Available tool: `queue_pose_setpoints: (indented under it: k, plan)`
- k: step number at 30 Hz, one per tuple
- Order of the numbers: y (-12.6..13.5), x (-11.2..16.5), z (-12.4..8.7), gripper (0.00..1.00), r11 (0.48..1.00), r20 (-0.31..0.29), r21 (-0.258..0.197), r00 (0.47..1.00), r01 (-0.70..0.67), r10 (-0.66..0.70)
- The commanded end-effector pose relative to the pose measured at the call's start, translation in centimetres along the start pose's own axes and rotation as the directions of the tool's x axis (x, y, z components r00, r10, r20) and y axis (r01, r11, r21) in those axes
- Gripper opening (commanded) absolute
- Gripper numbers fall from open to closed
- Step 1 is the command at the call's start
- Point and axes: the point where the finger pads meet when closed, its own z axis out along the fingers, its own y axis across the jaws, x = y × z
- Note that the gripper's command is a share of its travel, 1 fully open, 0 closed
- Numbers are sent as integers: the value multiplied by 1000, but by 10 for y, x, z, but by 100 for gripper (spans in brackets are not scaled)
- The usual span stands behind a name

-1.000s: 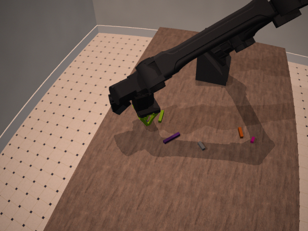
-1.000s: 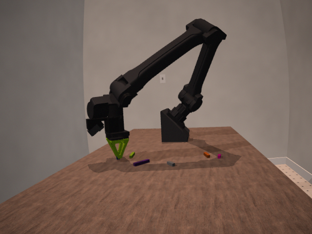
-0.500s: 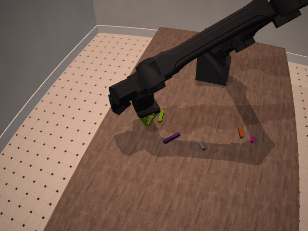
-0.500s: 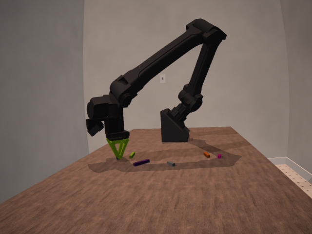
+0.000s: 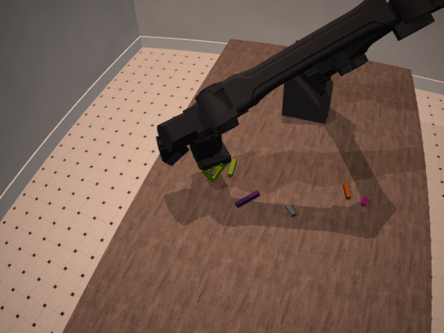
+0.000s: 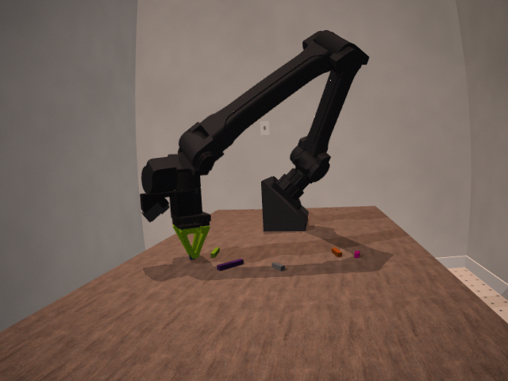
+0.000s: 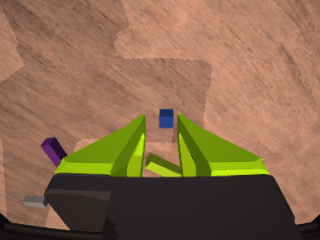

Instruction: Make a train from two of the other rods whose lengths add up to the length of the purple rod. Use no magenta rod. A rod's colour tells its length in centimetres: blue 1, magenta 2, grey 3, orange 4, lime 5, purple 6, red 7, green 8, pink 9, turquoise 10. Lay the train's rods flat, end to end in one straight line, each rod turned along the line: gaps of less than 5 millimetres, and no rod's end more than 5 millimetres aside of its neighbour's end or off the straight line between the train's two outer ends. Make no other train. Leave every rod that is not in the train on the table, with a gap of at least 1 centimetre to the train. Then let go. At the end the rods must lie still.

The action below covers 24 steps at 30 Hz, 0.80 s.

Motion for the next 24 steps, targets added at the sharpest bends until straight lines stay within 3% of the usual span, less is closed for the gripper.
queue_pose_setpoints:
  k: [1,7,8,24]
  plan:
    - [0,2,10,24,1000,-8,8,1000,-1,1]
    - [0,2,10,24,1000,-8,8,1000,-1,1]
    - [0,2,10,5,1000,-8,8,1000,-1,1]
    - [0,2,10,5,1000,-8,8,1000,-1,1]
